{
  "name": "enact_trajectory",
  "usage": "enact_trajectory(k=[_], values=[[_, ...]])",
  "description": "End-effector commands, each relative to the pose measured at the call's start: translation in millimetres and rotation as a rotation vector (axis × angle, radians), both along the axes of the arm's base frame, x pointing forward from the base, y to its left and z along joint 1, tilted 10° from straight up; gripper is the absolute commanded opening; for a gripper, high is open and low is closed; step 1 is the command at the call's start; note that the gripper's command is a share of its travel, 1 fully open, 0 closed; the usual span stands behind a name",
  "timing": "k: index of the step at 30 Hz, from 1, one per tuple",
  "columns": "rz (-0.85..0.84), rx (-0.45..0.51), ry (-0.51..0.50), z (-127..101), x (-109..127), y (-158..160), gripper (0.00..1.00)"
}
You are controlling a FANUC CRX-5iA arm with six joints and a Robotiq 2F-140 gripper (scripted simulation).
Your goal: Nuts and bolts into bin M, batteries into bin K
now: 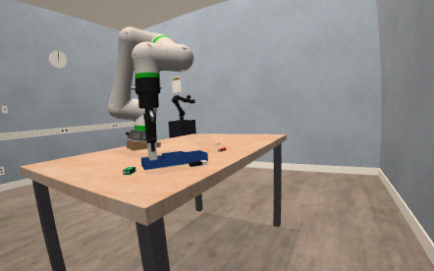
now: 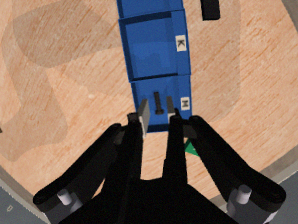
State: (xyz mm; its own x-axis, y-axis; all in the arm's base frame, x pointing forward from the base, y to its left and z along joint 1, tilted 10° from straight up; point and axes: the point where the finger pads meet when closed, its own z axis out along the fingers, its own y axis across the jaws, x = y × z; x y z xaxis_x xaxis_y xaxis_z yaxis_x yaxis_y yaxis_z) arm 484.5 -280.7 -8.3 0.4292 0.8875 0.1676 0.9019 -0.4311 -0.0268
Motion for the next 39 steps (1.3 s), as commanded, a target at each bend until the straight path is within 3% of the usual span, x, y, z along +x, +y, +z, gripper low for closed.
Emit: enact_trajectory(k=[1,16,20,25,31,33,34,39], values=[[0.0,0.0,0.0,3,0,-1,0.26],[0.0,0.0,0.0,20,-1,-3,0.26],[0.0,0.0,0.0,37,-2,-6,0.26],[0.0,0.0,0.0,38,-2,-6,0.26],[0.24,-0.012,-0.039,48,5,42,0.26],[0.24,-0.012,-0.039,48,5,42,0.26],[0.345,-0.017,-0.057,49,7,50,0.26],[0.359,-0.018,-0.06,58,13,91,0.26]])
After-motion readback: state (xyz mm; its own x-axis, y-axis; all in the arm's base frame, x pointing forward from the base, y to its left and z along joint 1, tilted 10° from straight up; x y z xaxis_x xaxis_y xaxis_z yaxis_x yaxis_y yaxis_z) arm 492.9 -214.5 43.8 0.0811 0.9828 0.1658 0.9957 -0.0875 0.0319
